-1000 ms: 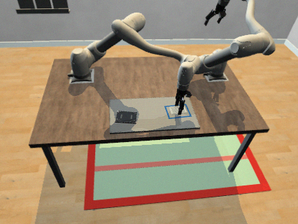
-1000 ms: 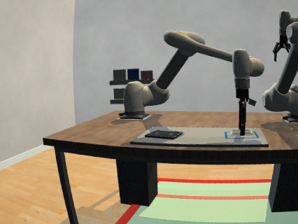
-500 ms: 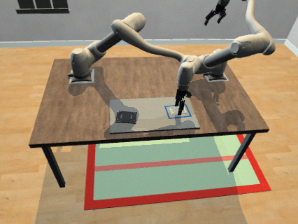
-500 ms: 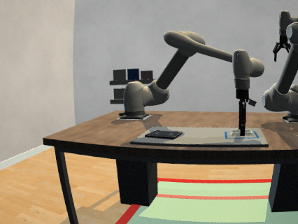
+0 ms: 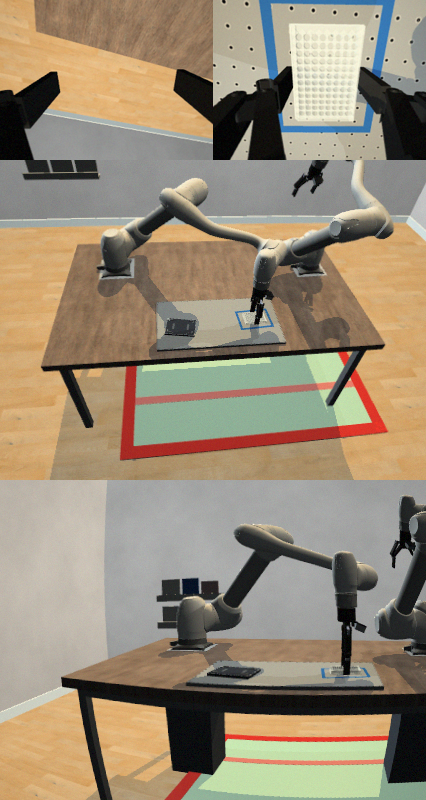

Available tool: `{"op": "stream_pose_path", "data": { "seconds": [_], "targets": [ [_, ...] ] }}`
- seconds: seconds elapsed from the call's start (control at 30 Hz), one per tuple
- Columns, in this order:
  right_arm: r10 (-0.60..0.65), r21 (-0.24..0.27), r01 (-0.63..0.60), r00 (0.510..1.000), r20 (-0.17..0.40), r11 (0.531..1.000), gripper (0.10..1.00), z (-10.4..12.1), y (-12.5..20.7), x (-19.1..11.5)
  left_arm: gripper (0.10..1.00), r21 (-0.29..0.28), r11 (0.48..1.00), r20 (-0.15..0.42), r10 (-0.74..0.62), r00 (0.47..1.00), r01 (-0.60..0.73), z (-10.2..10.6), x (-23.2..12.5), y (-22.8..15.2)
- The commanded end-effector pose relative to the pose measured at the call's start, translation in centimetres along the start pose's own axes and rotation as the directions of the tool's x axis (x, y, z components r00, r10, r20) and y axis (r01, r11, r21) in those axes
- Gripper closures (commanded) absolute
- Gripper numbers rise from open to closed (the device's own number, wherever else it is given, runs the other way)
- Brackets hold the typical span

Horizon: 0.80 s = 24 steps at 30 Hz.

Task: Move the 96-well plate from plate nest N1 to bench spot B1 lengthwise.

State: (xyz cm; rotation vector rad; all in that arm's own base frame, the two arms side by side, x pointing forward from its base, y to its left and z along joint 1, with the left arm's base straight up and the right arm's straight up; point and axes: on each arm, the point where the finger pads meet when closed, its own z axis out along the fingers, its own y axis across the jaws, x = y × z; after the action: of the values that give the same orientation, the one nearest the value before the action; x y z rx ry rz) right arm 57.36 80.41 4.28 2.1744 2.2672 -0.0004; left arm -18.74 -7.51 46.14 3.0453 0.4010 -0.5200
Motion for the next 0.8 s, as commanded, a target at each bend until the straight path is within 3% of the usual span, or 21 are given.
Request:
{"op": "stream_pose_path", "data": {
  "seconds": [0.0,0.3,0.33,0.77],
  "targets": [
    [0.0,-0.001,0.0,1.0,-0.002,1.0,0.493,-0.18,0.03,0.06,0.098,0.0,1.0,0.0,0.0,1.0,0.0,-0.03,-0.04,-0.02],
    [0.0,-0.001,0.0,1.0,-0.002,1.0,0.493,-0.03,0.03,0.06,0.098,0.0,1.0,0.0,0.0,1.0,0.0,-0.03,-0.04,-0.02],
    [0.0,-0.001,0.0,1.0,-0.002,1.0,0.098,-0.01,0.03,0.06,0.098,0.0,1.0,0.0,0.0,1.0,0.0,-0.03,-0.04,-0.02],
    [0.0,-0.001,0.0,1.0,-0.002,1.0,0.098,-0.01,0.03,0.06,0.098,0.0,1.0,0.0,0.0,1.0,0.0,-0.03,-0.04,-0.02]
  ]
}}
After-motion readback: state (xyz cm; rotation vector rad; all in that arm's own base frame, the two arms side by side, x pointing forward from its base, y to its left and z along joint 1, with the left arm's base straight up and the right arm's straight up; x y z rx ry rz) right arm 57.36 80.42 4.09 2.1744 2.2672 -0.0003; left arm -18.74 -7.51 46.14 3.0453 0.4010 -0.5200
